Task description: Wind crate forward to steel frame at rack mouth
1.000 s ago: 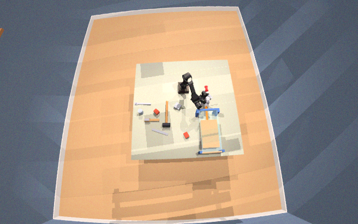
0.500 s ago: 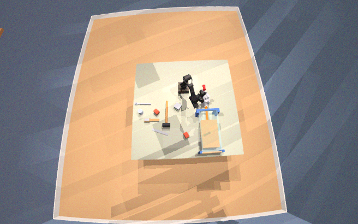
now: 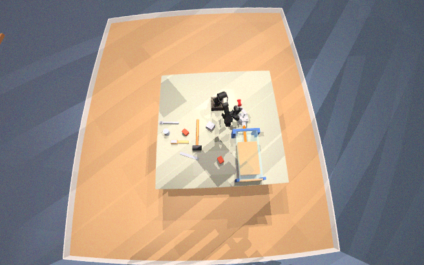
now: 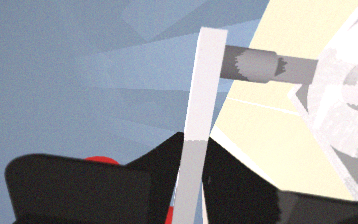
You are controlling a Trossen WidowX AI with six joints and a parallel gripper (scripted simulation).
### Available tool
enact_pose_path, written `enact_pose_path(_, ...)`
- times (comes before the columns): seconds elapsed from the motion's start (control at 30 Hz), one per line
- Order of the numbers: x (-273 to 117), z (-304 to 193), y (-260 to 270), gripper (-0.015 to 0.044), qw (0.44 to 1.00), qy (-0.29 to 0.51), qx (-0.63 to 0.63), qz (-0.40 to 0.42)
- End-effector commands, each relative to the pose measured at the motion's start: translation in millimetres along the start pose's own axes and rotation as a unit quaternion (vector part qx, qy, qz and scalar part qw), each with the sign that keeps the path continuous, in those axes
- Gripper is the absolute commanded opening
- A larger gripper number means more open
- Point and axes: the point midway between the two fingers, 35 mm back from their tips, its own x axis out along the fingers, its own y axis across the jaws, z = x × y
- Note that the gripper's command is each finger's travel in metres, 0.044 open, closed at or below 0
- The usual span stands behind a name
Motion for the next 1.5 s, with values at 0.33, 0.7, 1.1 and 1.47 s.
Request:
enact_pose_path(0.33,5,0,-5,0.0000,1.000,-0.010,0.011,0.028)
enact_pose_path(0.7,6,0,-18,0.0000,1.000,-0.010,0.011,0.028)
enact_pose_path(1.1,6,-1,-27,0.0000,1.000,-0.010,0.011,0.028)
enact_pose_path(1.47,2,-1,-29,0.0000,1.000,-0.009,0.011,0.027)
